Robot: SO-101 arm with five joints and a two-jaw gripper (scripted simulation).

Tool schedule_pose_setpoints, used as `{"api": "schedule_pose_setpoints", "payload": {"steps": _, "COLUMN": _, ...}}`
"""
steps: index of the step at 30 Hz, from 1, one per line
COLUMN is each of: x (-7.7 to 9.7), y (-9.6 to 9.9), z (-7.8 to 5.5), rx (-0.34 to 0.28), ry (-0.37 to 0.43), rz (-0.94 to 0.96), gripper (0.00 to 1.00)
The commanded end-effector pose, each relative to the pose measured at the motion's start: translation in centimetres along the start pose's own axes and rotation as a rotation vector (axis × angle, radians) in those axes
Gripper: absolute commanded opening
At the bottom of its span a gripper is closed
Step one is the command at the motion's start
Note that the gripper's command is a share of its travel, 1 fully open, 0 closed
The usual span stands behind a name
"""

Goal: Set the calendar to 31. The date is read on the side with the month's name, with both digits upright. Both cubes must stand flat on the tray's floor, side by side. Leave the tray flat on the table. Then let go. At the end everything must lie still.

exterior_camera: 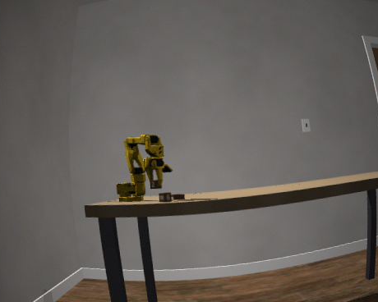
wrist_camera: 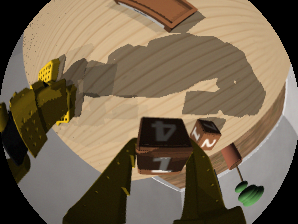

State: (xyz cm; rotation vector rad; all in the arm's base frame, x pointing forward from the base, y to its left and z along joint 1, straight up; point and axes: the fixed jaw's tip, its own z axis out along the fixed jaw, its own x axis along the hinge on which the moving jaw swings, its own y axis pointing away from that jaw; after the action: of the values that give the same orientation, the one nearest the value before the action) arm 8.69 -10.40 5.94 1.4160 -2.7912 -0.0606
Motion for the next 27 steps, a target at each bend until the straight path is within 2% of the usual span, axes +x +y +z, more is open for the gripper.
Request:
{"api": "schedule_pose_setpoints", "payload": {"steps": 1, "x": -1.7, "y": -1.0, "z": -0.9, "rx": 0.056, "ry": 0.013, "rz": -0.125, "gripper": 0.0}}
{"api": "schedule_pose_setpoints", "payload": {"steps": 6, "x": -4.4, "y": -1.2, "z": -0.8, "rx": 0.055, "ry": 0.015, "rz": -0.307, "gripper": 0.0}}
{"api": "schedule_pose_setpoints", "payload": {"steps": 8, "x": -4.4, "y": -1.2, "z": -0.8, "rx": 0.055, "ry": 0.015, "rz": -0.307, "gripper": 0.0}}
{"api": "schedule_pose_setpoints", "payload": {"steps": 10, "x": -5.4, "y": -1.1, "z": -0.8, "rx": 0.054, "ry": 0.015, "rz": -0.38, "gripper": 0.0}}
{"api": "schedule_pose_setpoints", "payload": {"steps": 19, "x": -9.6, "y": 0.1, "z": -0.8, "rx": 0.052, "ry": 0.019, "rz": -0.678, "gripper": 0.0}}
{"api": "schedule_pose_setpoints", "payload": {"steps": 23, "x": -10.9, "y": 0.7, "z": -0.7, "rx": 0.052, "ry": 0.02, "rz": -0.776, "gripper": 0.0}}
{"api": "schedule_pose_setpoints", "payload": {"steps": 27, "x": -11.4, "y": 1.0, "z": -0.7, "rx": 0.051, "ry": 0.02, "rz": -0.814, "gripper": 0.0}}
